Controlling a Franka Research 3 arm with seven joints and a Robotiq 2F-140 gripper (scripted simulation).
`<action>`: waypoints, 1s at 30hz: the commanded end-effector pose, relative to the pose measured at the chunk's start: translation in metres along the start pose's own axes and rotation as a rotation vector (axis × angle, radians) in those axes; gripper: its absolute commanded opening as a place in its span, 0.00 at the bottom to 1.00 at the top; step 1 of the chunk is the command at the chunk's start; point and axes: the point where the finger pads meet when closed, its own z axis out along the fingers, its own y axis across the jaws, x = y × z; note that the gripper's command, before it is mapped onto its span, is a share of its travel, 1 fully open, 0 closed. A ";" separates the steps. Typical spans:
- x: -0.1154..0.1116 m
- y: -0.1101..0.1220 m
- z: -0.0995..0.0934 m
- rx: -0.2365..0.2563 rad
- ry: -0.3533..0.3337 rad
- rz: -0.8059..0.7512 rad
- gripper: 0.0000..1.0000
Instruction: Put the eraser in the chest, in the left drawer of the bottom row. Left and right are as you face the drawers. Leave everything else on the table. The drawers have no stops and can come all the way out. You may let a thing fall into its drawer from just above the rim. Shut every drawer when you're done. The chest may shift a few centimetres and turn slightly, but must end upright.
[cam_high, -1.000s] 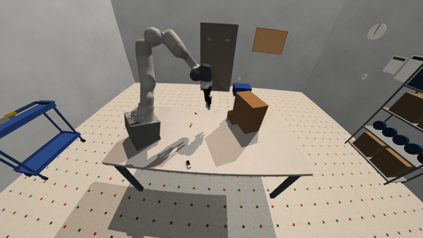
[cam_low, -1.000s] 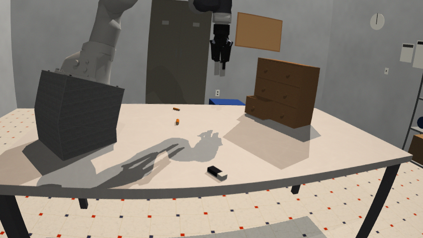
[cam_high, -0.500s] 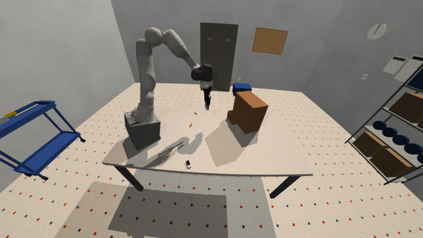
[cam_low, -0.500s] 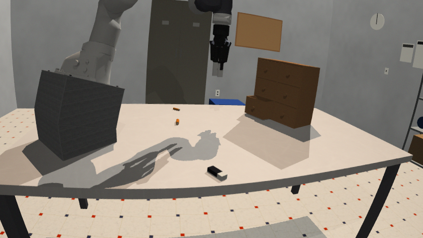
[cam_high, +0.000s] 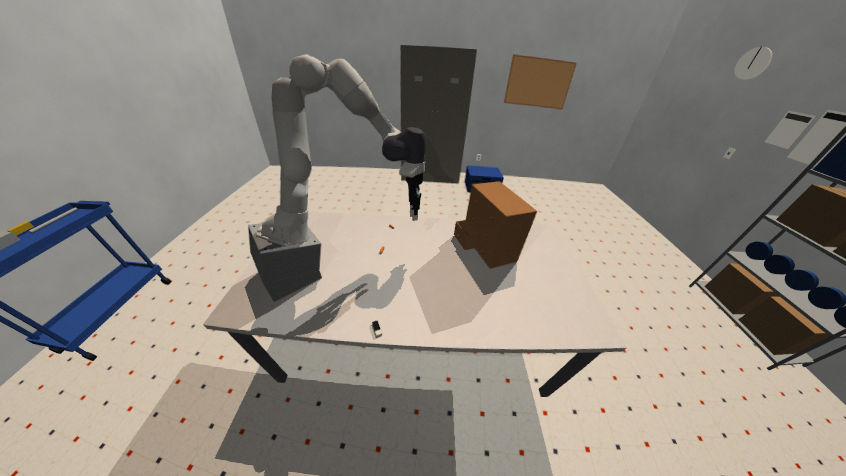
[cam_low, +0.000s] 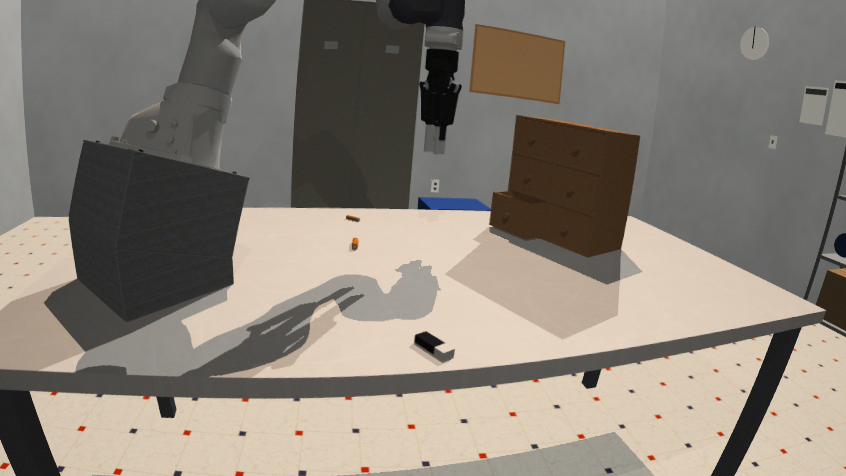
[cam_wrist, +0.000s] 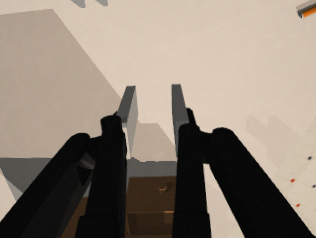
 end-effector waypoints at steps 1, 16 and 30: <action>0.001 0.001 0.001 0.001 0.005 0.010 0.28; 0.000 -0.001 -0.001 -0.001 -0.001 0.004 0.28; -0.018 -0.029 -0.020 -0.033 -0.073 -0.140 0.28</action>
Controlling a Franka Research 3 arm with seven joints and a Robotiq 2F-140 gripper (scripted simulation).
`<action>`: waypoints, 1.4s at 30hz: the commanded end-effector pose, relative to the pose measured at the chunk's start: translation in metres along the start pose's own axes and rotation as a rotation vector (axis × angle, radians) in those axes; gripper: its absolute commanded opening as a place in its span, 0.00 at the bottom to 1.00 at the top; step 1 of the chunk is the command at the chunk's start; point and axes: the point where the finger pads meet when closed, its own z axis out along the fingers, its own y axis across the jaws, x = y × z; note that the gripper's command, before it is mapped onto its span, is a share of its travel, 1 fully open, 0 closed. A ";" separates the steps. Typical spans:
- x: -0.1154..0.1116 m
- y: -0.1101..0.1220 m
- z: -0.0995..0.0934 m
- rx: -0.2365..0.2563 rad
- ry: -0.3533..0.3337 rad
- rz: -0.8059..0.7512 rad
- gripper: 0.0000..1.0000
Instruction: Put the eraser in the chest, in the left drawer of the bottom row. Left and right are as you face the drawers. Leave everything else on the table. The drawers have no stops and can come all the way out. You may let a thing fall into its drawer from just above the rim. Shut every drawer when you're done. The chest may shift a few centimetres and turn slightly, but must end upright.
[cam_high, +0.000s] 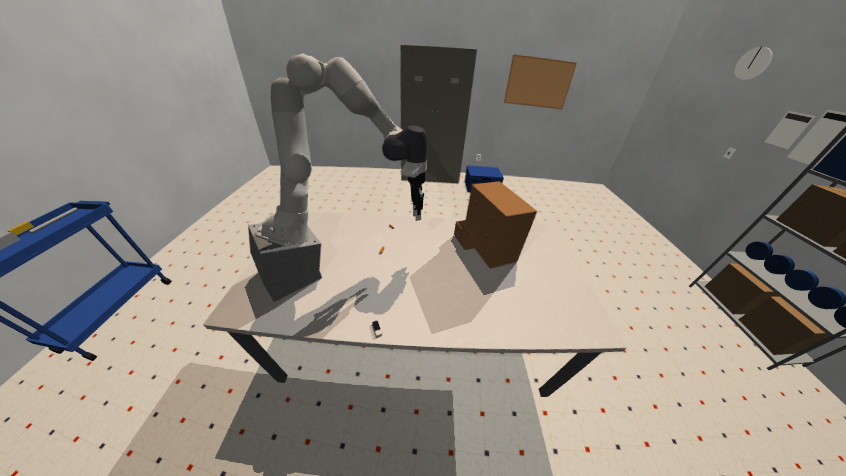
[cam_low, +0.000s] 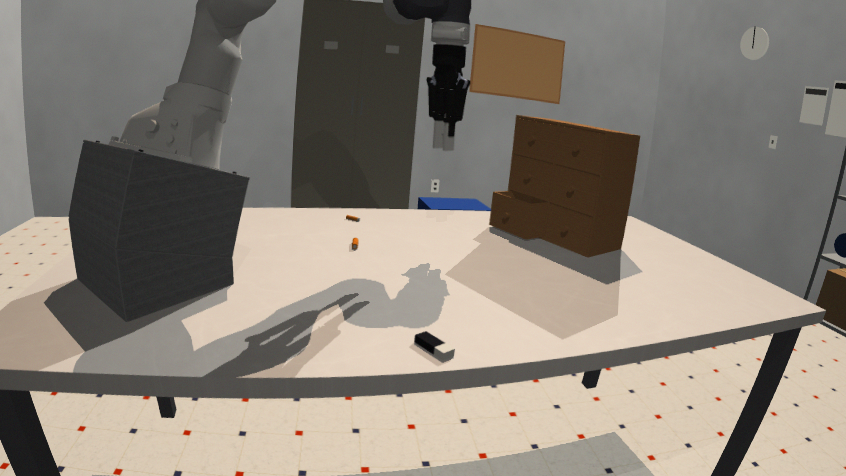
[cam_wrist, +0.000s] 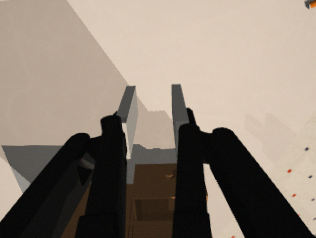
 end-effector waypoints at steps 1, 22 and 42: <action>-0.011 -0.014 -0.010 -0.029 -0.048 -0.149 0.28; -0.022 -0.046 -0.023 -0.052 -0.119 -0.290 0.28; -0.026 -0.075 -0.028 -0.062 -0.175 -0.407 0.28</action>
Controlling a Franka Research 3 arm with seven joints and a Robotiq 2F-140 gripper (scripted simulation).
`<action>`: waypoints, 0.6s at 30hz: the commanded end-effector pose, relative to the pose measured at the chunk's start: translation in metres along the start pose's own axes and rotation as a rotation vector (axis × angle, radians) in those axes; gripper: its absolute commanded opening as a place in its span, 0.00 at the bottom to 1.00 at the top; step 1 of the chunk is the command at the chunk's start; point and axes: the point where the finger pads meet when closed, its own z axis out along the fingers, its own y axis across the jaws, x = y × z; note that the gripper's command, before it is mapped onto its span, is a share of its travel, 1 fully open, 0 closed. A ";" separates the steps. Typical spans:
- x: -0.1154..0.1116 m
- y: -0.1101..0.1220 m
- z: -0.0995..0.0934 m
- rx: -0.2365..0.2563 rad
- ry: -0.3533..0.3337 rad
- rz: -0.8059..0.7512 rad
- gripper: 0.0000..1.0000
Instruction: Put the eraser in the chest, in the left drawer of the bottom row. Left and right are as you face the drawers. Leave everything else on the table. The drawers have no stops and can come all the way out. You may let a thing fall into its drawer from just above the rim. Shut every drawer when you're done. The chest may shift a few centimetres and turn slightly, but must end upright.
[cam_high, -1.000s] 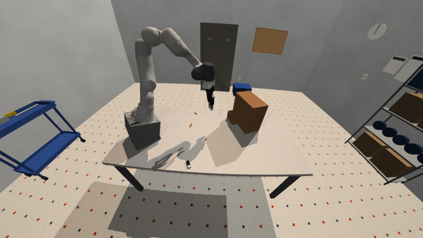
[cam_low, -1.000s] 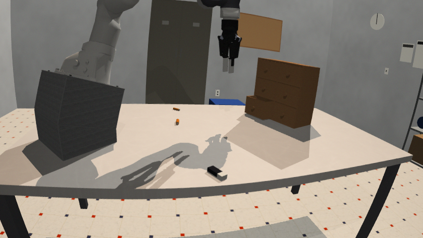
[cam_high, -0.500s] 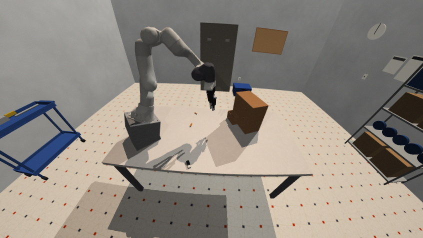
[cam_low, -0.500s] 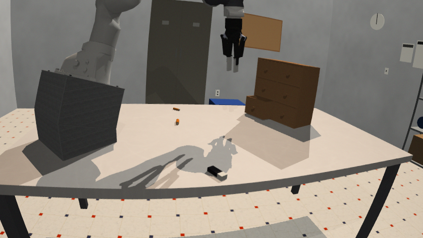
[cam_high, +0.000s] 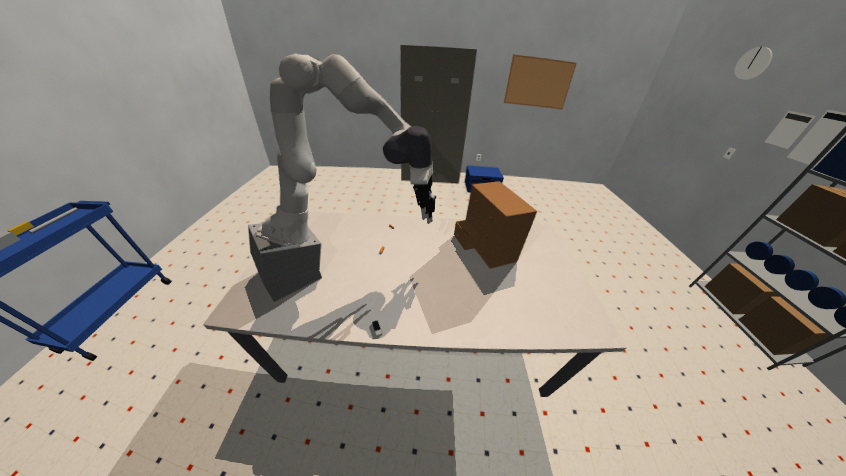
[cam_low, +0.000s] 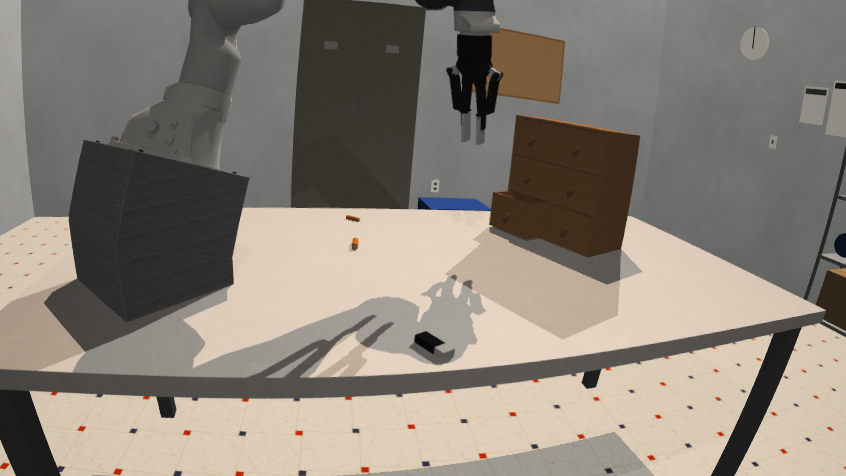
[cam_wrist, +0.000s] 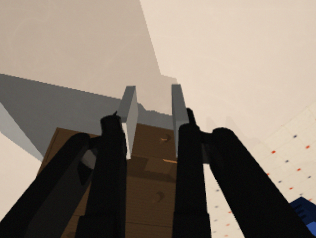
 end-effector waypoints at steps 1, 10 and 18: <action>-0.002 -0.005 -0.002 -0.012 -0.025 -0.108 0.28; 0.004 -0.020 -0.003 -0.015 -0.050 -0.168 0.28; 0.008 -0.030 -0.003 -0.016 -0.065 -0.205 0.28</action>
